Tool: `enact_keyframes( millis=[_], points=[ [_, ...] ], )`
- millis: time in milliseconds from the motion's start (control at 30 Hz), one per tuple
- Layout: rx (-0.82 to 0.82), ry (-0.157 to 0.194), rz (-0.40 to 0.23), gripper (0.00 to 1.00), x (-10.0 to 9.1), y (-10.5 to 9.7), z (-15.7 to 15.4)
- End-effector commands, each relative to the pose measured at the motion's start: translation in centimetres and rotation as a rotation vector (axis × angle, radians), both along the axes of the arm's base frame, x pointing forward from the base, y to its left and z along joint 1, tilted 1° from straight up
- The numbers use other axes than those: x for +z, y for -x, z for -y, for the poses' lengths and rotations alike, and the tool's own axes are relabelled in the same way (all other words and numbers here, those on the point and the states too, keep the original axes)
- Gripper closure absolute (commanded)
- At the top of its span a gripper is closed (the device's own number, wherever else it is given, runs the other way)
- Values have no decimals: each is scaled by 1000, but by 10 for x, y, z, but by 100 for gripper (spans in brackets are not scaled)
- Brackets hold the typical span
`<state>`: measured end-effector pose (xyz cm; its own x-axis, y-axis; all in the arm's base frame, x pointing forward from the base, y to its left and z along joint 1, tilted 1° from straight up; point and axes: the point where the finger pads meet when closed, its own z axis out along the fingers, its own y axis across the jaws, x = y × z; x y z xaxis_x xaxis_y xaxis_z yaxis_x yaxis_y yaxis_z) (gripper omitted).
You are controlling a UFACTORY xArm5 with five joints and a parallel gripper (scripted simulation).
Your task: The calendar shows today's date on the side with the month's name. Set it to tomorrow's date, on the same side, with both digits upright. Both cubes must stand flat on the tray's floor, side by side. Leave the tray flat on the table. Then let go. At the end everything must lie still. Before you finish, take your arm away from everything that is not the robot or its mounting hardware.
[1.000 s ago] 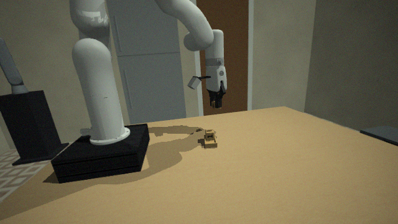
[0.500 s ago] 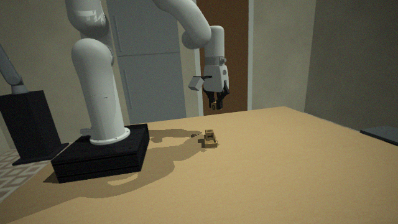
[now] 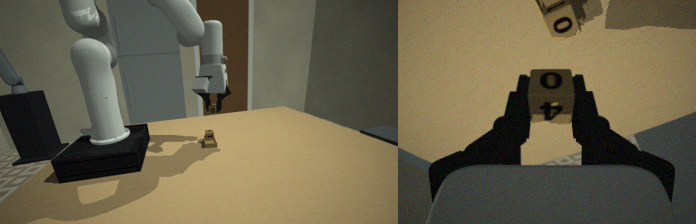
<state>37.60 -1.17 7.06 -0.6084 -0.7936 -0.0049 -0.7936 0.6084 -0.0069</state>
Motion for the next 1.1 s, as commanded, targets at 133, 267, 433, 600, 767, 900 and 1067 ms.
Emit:
enact_keyframes(
  millis=[133, 267, 433, 600, 767, 900, 1067],
  points=[
    [279, 5, 9, 71, 3, 20, 29],
    [394, 8, 9, 71, 3, 29, 40],
    [422, 8, 9, 71, 3, 32, 43],
    [424, 8, 9, 71, 3, 32, 43],
    [424, 8, 9, 71, 3, 32, 43],
    [424, 8, 9, 71, 3, 32, 43],
    [424, 8, 9, 71, 1, 32, 43]
  ],
)
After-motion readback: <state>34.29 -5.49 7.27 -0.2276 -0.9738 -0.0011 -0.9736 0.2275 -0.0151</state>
